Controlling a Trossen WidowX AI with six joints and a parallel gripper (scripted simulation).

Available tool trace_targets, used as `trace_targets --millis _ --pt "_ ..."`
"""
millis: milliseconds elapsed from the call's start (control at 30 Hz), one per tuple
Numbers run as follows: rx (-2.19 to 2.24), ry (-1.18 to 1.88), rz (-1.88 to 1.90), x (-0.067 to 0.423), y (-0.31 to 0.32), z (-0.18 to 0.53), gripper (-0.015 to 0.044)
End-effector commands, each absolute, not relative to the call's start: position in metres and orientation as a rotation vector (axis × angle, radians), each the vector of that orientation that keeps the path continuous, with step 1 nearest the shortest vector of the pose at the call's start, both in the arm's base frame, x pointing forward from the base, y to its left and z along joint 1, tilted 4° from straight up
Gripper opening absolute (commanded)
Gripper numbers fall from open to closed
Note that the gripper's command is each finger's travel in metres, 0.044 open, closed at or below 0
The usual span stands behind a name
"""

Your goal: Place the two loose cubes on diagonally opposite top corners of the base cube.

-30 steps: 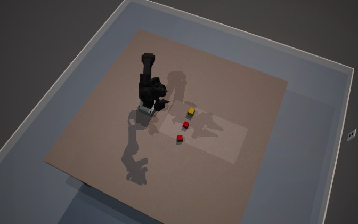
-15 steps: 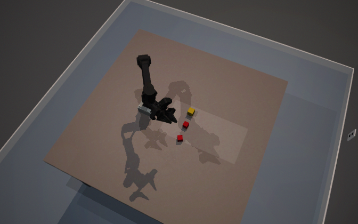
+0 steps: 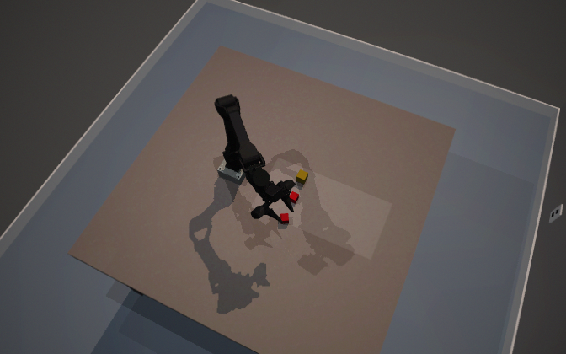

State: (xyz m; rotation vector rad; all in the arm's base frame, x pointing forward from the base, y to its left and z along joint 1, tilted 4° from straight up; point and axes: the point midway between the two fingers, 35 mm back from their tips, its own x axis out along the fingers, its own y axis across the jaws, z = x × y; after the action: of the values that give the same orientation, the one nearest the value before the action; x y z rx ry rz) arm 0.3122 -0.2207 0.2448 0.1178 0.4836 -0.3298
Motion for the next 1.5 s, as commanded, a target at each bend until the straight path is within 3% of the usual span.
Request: trace_targets --millis 0,333,900,1133,1467 --pt "0.591 0.890 -0.452 0.322 -0.190 0.170 0.0265" --pt "0.878 1.350 -0.770 0.298 -0.142 0.123 0.0265" --pt "0.879 1.355 -0.775 0.297 -0.141 0.122 0.0265" --pt "0.879 1.355 -0.775 0.302 -0.140 0.067 0.0265" --pt "0.879 1.356 -0.775 0.303 -0.139 0.049 0.0265"
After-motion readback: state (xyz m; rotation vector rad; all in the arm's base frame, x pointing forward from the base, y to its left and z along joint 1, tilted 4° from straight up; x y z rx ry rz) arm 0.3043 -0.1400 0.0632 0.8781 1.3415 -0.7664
